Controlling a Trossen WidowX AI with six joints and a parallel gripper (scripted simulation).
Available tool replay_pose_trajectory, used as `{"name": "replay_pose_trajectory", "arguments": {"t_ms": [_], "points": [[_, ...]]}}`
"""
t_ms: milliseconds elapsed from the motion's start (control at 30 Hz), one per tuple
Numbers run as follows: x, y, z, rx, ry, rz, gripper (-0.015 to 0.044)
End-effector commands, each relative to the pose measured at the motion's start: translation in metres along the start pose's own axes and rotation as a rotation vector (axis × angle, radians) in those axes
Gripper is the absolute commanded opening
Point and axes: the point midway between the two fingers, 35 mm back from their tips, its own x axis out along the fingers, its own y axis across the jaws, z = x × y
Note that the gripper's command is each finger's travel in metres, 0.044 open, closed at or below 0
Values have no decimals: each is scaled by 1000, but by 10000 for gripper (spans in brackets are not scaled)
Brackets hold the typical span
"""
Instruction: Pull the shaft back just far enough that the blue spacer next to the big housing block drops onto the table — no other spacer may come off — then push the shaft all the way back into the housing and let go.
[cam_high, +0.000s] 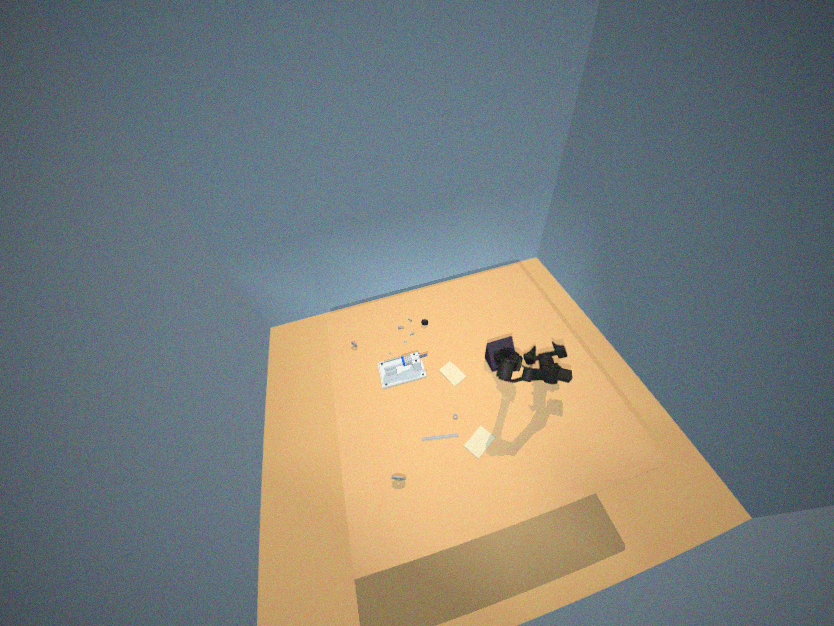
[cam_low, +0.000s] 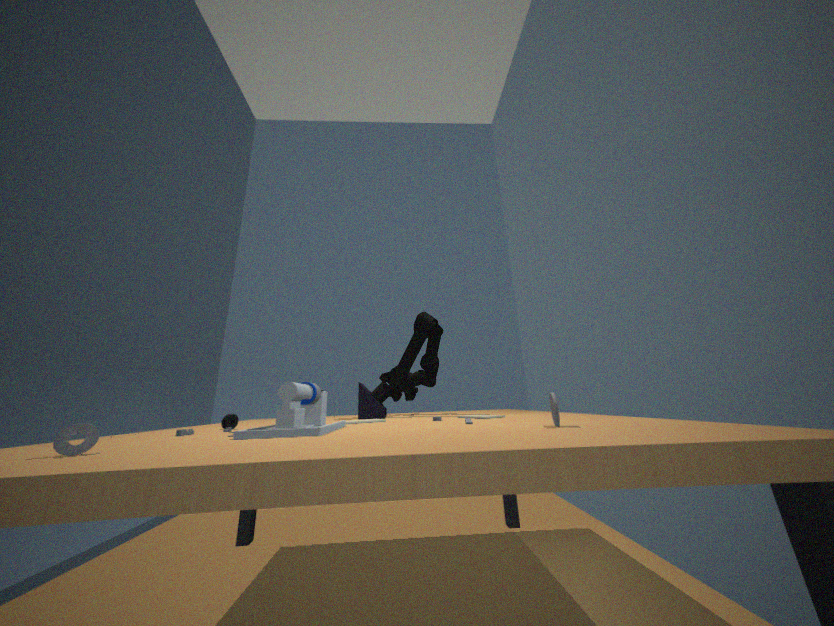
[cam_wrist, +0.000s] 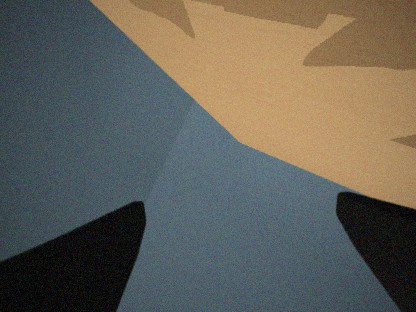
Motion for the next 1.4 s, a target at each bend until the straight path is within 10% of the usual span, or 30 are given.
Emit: {"name": "replay_pose_trajectory", "arguments": {"t_ms": [0, 767, 1367], "points": [[0, 0, 0, -3, -1, 1, 426], [-118, 65, 117, -481, -555, 147, 440], [-282, 53, 175, -776, -1116, -141, 440]]}}
